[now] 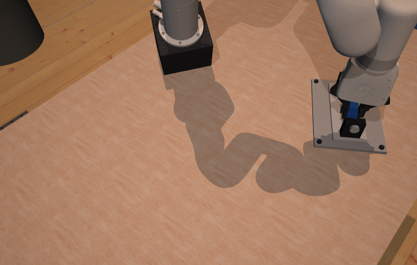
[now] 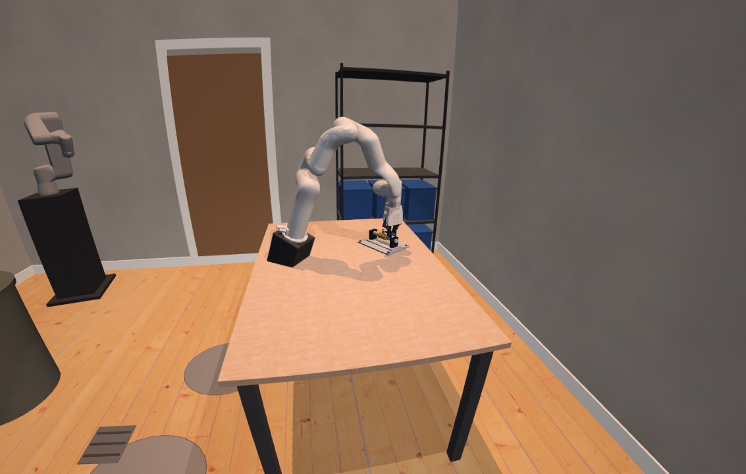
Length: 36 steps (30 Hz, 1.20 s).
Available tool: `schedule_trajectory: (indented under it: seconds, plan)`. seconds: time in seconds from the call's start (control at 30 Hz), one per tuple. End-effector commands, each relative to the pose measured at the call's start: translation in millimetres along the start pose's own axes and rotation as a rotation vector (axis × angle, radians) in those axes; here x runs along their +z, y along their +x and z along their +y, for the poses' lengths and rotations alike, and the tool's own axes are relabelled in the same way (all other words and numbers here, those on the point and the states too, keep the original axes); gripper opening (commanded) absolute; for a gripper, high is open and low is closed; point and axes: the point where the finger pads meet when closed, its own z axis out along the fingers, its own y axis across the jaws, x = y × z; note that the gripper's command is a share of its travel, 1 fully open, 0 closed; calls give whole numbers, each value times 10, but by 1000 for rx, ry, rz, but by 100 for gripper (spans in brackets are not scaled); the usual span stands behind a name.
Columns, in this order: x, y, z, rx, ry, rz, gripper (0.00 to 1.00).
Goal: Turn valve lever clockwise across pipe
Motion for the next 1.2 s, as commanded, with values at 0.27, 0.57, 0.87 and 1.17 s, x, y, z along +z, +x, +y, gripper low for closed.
schedule_trajectory:
  seconds: [0.27, 0.57, 0.87, 1.17]
  plan:
    - [-11, -1, -42, 71, -2, 0, 0]
    - [-11, 2, -79, 121, -2, 0, 0]
    - [-11, 8, -117, 172, -2, 0, 0]
    - [-11, 15, -153, 222, -2, 0, 0]
